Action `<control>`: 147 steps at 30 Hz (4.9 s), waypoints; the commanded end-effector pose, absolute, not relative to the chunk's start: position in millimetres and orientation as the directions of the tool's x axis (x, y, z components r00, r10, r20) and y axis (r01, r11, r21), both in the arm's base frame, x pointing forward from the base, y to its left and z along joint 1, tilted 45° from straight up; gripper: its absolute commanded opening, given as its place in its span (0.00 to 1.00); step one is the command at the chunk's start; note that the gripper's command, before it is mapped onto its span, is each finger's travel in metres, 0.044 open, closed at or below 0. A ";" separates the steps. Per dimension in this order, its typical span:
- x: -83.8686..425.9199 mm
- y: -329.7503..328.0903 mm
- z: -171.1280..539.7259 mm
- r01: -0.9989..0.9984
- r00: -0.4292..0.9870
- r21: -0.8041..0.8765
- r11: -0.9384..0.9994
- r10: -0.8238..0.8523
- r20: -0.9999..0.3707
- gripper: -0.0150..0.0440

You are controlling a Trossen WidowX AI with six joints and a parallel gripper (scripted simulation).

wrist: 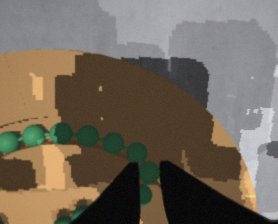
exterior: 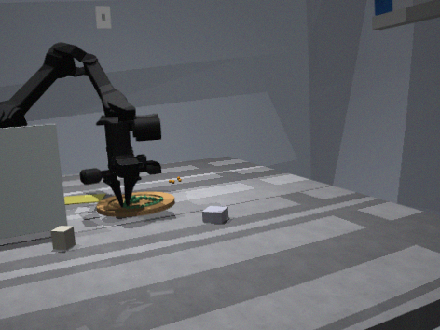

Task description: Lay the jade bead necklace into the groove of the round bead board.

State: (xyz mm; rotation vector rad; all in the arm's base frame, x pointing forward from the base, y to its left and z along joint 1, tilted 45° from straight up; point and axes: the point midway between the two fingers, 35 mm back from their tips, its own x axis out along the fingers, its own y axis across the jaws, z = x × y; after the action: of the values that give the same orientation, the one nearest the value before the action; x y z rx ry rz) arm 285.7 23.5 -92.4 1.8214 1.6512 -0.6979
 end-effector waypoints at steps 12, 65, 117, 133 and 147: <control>285.9 23.3 -92.3 0.995 0.099 0.072 -0.068 0.693 -0.714 0.25; 282.1 18.9 -89.4 0.995 0.097 0.064 -0.073 0.697 -0.710 1.00; 381.3 -6.6 -52.8 -0.538 0.101 0.550 0.638 0.697 -0.710 0.46; 381.3 -6.6 -52.8 -0.538 0.101 0.550 0.638 0.697 -0.710 0.46; 383.9 -1.1 -59.5 -0.543 0.106 0.541 0.643 0.691 -0.715 0.46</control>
State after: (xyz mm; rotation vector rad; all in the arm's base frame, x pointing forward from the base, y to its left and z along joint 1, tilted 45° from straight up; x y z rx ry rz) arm 383.9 1.0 -60.4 0.1549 1.1483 0.9181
